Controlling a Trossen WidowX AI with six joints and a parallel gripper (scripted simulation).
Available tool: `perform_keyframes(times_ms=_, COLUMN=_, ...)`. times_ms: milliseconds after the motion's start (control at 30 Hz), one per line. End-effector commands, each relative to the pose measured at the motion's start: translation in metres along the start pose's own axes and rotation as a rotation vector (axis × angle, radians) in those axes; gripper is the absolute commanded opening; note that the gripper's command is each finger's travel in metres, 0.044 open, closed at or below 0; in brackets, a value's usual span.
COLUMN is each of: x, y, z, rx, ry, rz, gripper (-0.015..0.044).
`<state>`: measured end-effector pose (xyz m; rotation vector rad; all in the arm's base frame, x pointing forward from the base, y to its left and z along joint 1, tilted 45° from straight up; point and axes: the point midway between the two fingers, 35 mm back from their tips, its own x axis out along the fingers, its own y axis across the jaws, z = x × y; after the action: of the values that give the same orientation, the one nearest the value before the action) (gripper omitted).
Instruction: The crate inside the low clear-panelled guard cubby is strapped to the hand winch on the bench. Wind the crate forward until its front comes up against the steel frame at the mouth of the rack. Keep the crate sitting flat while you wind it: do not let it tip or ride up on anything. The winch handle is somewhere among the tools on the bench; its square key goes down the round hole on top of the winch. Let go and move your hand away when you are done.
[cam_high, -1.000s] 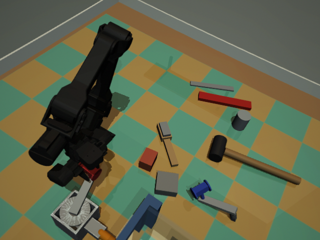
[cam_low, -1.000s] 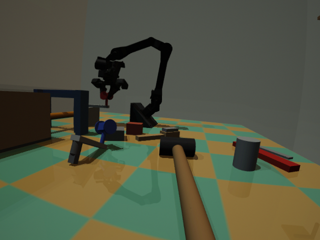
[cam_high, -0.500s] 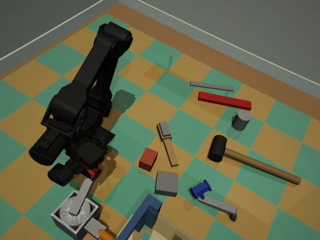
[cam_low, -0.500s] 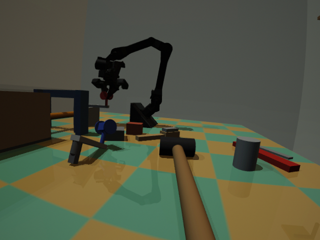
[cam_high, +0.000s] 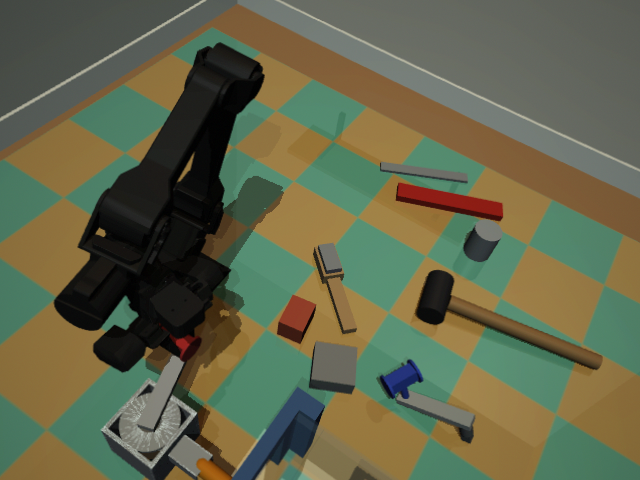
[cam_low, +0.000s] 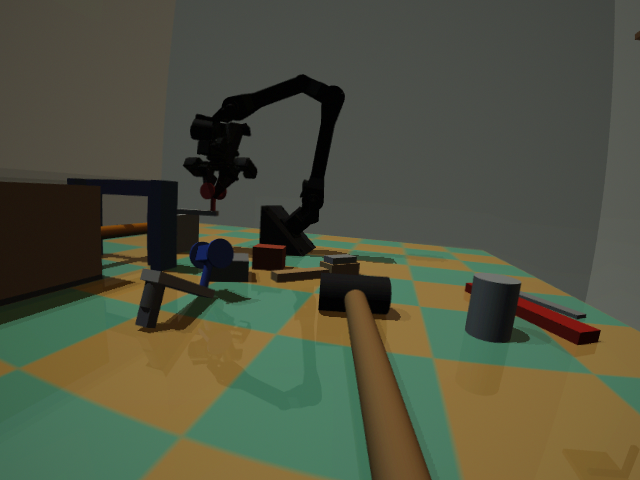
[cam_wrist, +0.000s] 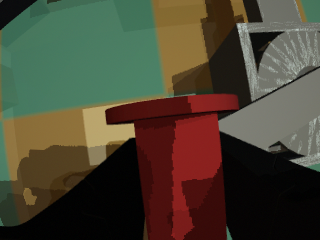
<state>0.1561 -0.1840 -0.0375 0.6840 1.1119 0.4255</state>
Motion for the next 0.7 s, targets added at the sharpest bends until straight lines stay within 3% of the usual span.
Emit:
perform_keyframes(times_ms=0, x=0.000, y=-0.002, z=-0.006, rx=0.000, ry=0.010, rz=-0.001, gripper=0.0000)
perform_keyframes(times_ms=667, x=-0.008, y=-0.013, z=-0.023, rx=0.001, ry=0.012, rz=-0.002, gripper=0.0000)
